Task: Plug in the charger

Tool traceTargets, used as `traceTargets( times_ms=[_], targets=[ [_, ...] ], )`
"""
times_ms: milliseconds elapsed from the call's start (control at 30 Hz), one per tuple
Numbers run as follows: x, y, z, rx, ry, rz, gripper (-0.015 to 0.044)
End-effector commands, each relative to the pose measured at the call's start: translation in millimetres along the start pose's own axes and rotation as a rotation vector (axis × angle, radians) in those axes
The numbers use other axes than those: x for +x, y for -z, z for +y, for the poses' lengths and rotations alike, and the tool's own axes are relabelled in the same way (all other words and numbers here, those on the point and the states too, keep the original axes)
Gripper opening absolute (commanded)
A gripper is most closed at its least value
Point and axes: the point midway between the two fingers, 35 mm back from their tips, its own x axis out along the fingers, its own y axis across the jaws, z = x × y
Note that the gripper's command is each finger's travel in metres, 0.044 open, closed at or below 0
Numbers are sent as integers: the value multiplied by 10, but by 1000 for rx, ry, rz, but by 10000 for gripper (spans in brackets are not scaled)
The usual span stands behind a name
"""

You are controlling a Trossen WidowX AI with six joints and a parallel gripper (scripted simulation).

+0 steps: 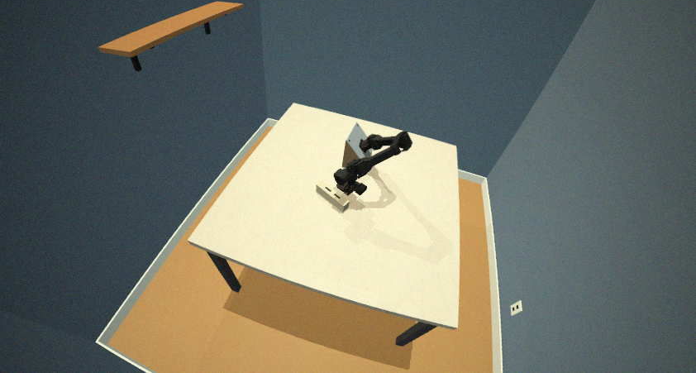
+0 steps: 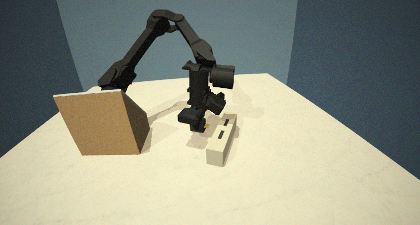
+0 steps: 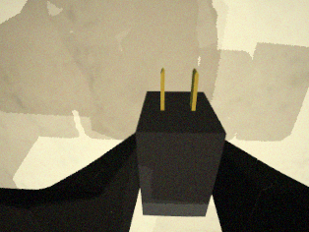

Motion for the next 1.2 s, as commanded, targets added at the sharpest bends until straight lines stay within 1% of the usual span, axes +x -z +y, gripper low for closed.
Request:
traceTargets(
  times_ms=[0,567,1167],
  targets=[
    [-15,-72,9,6,-4,-6,0],
    [-14,-262,-29,29,-6,-6,0],
    [-17,-268,-21,30,-6,-6,0]
  ],
)
